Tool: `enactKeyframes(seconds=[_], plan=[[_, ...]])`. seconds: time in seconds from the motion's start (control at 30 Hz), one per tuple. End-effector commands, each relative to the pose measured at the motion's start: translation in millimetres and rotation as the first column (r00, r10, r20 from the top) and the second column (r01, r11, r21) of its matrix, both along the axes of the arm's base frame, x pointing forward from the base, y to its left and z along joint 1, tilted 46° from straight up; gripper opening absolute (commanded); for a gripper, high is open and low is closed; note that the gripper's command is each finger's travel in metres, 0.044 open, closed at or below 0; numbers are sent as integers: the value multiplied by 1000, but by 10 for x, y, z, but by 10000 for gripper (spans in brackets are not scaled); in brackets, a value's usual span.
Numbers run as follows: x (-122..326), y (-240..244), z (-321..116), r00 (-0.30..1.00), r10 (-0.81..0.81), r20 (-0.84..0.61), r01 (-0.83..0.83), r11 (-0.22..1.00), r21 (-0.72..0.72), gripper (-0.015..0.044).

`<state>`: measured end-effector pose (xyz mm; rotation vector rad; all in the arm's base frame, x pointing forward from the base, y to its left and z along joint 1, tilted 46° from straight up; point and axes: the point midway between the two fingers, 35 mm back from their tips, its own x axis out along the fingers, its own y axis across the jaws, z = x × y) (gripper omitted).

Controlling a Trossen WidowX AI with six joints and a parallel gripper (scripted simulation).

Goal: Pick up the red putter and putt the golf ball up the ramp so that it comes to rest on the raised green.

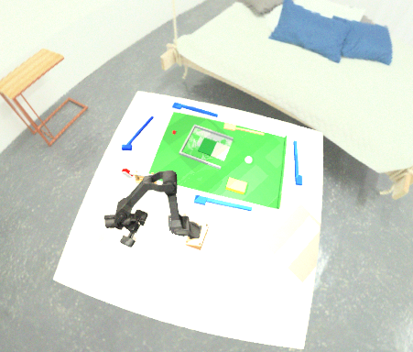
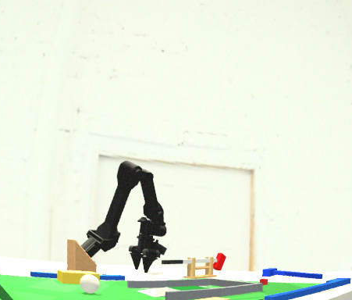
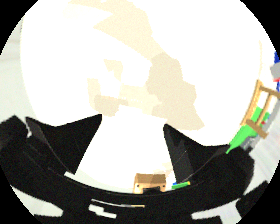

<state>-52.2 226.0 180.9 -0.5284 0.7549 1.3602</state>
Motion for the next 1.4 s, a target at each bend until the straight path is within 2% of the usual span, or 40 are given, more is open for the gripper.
enactKeyframes(seconds=[0.0,0.17,0.37,0.7,1.03,1.2,1.37], plan=[[243,197,270,1000,15,17,-16,998,58,440],[595,335,523,998,1,67,-9,993,122,440],[661,352,568,997,-2,78,-9,991,133,440],[1031,401,817,988,-25,154,-6,981,195,440],[1937,224,1417,904,-115,412,-13,955,295,440],[2394,-42,1523,834,-162,527,24,966,259,440],[2618,-239,1182,845,-55,532,-3,994,107,440]])
